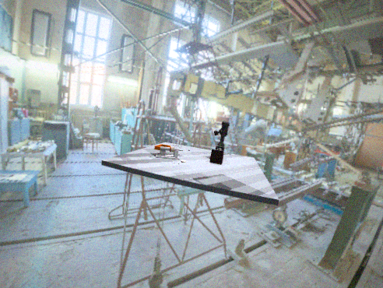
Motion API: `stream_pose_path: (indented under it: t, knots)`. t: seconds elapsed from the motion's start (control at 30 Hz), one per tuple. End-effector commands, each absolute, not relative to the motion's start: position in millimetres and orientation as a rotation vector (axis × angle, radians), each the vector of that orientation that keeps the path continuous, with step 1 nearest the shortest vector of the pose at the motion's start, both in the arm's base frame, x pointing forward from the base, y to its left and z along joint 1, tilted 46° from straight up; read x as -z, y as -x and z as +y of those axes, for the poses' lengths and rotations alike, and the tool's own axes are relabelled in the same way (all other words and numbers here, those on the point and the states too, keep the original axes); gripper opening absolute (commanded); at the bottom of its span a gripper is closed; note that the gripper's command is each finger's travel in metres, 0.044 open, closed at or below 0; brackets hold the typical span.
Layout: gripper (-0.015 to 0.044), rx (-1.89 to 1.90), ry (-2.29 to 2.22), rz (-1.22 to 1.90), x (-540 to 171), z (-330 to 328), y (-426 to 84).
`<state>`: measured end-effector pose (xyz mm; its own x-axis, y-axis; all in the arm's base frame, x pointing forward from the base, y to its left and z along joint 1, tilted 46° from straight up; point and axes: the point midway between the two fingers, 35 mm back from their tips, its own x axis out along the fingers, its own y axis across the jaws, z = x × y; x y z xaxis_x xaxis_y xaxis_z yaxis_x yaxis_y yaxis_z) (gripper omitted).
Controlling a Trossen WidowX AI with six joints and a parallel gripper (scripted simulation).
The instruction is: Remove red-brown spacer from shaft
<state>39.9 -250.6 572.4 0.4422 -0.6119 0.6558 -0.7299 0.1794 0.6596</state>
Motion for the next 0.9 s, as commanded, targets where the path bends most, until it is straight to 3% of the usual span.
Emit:
stream_pose_path:
  t: [0.0,0.43,0.87]
  knots:
    - [0.0440,-0.152,-1.670,-1.244,-530.1,-292.6,-70.2]
    - [0.0440,-0.071,-2.099,-1.133,-398.1,-337.5,-200.0]
    - [0.0440,0.185,-2.401,-0.888,-254.3,-286.5,-321.8]
